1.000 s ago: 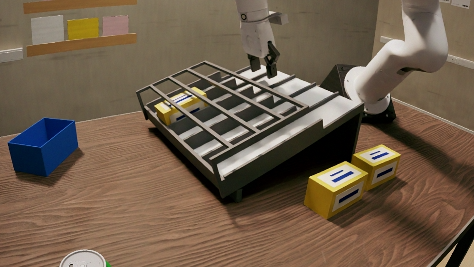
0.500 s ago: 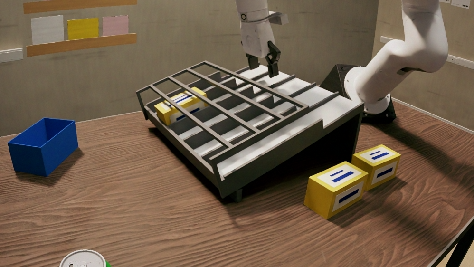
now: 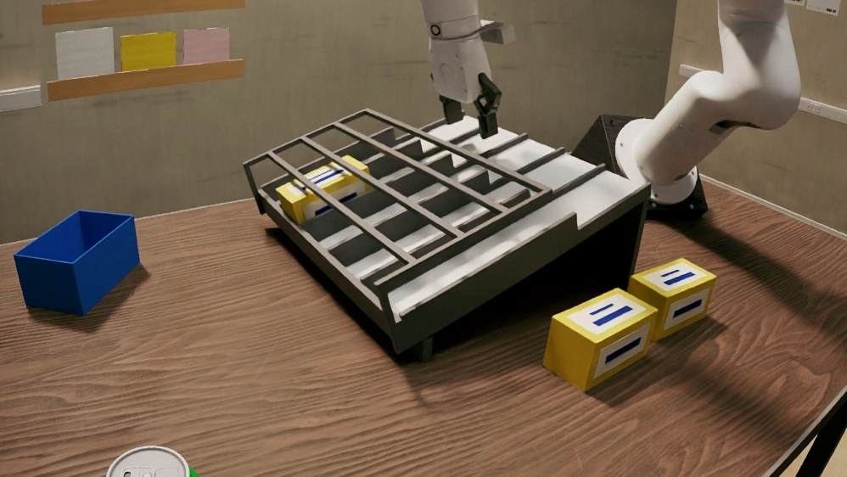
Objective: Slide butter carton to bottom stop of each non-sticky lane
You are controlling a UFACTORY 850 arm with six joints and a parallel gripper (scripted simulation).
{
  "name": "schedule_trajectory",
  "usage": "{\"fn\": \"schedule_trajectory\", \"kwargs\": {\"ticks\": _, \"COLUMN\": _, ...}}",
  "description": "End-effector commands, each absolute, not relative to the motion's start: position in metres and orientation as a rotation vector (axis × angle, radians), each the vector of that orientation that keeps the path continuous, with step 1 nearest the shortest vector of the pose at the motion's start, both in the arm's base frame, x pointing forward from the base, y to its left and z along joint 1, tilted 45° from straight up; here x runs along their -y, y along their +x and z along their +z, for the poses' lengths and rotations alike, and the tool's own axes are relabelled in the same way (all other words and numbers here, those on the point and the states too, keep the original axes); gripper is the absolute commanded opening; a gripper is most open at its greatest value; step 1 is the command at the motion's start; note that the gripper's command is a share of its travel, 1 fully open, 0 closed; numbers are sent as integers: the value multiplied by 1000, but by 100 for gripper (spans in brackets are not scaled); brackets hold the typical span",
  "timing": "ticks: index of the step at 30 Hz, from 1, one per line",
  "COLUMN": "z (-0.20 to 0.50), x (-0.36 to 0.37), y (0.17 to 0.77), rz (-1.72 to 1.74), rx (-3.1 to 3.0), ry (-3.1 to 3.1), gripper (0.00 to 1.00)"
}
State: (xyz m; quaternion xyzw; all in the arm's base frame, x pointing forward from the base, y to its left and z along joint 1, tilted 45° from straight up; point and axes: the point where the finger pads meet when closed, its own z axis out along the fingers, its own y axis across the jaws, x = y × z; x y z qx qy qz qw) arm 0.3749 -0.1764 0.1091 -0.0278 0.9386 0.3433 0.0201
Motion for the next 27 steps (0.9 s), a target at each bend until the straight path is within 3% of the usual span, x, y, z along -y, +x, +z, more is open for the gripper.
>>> {"fn": "schedule_trajectory", "kwargs": {"ticks": 1, "z": 109, "x": 177, "y": 375, "rz": 1063, "rx": -2911, "ry": -86, "gripper": 100}}
{"fn": "schedule_trajectory", "kwargs": {"ticks": 27, "z": 131, "x": 195, "y": 374, "rz": 1063, "rx": -2911, "ry": -86, "gripper": 100}}
